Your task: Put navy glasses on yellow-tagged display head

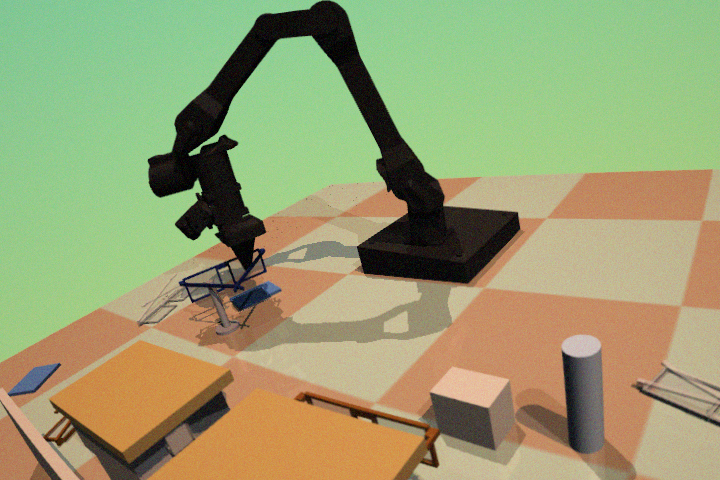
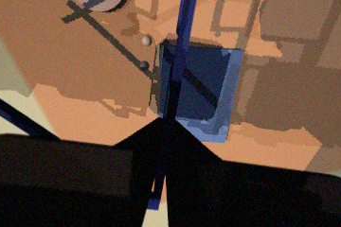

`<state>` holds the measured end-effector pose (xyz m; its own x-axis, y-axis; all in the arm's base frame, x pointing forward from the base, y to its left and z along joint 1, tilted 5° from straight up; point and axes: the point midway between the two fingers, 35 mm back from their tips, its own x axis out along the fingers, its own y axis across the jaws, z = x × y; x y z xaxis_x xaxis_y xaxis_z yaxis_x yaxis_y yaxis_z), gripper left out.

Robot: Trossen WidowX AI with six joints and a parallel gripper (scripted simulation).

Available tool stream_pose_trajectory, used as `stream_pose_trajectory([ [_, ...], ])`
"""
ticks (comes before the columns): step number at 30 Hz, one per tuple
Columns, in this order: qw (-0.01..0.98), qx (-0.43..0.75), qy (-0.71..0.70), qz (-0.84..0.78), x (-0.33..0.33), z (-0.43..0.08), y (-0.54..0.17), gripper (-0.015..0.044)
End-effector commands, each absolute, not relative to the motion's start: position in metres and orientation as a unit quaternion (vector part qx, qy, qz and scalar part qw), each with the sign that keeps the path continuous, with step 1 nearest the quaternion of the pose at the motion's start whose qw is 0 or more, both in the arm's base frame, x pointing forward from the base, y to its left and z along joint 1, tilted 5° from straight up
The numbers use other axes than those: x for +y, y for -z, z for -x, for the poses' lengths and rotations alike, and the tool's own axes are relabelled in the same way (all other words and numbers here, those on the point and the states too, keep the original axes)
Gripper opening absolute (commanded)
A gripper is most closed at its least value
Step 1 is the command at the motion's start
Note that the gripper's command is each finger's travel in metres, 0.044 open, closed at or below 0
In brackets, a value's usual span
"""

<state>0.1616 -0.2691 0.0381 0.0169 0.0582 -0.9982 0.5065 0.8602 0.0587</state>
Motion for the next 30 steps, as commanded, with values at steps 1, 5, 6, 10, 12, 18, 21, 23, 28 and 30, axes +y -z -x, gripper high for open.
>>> stream_pose_trajectory([
  [1, 0.682, 0.683, 0.164, -0.205, -0.269, -0.158, -0.038, 0.0],
  [5, 0.682, 0.683, 0.164, -0.205, -0.27, -0.154, -0.038, 0.0],
  [6, 0.682, 0.683, 0.164, -0.205, -0.27, -0.153, -0.038, 0.0],
  [10, 0.682, 0.683, 0.164, -0.205, -0.27, -0.15, -0.038, 0.0],
  [12, 0.681, 0.683, 0.164, -0.205, -0.27, -0.148, -0.038, 0.0],
  [18, 0.681, 0.683, 0.164, -0.205, -0.269, -0.143, -0.038, 0.0],
  [21, 0.681, 0.683, 0.164, -0.205, -0.269, -0.141, -0.037, 0.0],
  [23, 0.681, 0.683, 0.164, -0.205, -0.268, -0.139, -0.037, 0.0],
  [28, 0.681, 0.684, 0.164, -0.205, -0.267, -0.135, -0.037, 0.0],
  [30, 0.681, 0.684, 0.164, -0.205, -0.267, -0.133, -0.037, 0.0],
])
